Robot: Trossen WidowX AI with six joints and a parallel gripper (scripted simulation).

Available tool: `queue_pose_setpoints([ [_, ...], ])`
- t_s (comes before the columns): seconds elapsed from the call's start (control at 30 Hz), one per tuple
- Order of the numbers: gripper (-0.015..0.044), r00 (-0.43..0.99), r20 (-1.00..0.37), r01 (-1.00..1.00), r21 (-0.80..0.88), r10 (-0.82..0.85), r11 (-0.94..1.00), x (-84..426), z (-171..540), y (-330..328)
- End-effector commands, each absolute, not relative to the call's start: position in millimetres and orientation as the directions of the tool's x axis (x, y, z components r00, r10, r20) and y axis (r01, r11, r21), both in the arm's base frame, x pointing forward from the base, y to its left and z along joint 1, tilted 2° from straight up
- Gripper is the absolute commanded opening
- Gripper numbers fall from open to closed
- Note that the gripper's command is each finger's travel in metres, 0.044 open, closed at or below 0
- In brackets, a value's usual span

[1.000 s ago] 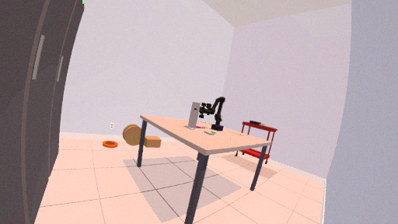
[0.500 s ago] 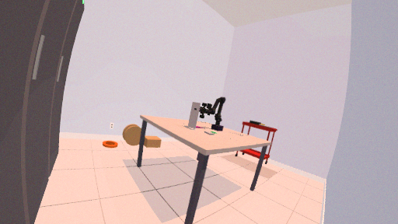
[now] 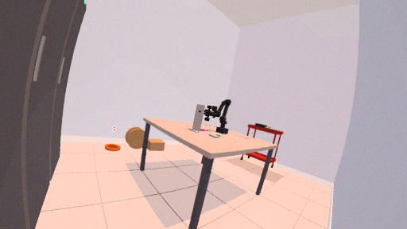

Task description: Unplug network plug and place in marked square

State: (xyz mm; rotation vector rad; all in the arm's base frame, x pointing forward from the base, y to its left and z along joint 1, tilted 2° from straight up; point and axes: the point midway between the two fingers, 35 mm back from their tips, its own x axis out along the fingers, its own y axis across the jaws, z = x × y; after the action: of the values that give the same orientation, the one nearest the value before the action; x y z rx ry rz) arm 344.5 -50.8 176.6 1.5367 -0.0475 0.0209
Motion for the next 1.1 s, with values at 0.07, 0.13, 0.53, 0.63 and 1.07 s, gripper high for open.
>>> queue_pose_setpoints([
  [0.07,0.0,0.999,0.039,-0.038,0.999,-0.015,0.03,341.1,174.9,-49.8],
  [0.13,0.0,0.999,0.039,-0.038,0.999,-0.015,0.03,340.1,174.9,-49.5],
  [0.53,0.0,0.999,0.038,-0.038,0.999,-0.015,0.03,334.6,174.6,-48.1],
  [0.63,0.0,0.999,0.038,-0.038,0.999,-0.015,0.03,333.2,174.5,-47.8],
  [1.07,0.0,0.999,0.038,-0.038,0.999,-0.015,0.03,327.5,174.2,-46.4],
])
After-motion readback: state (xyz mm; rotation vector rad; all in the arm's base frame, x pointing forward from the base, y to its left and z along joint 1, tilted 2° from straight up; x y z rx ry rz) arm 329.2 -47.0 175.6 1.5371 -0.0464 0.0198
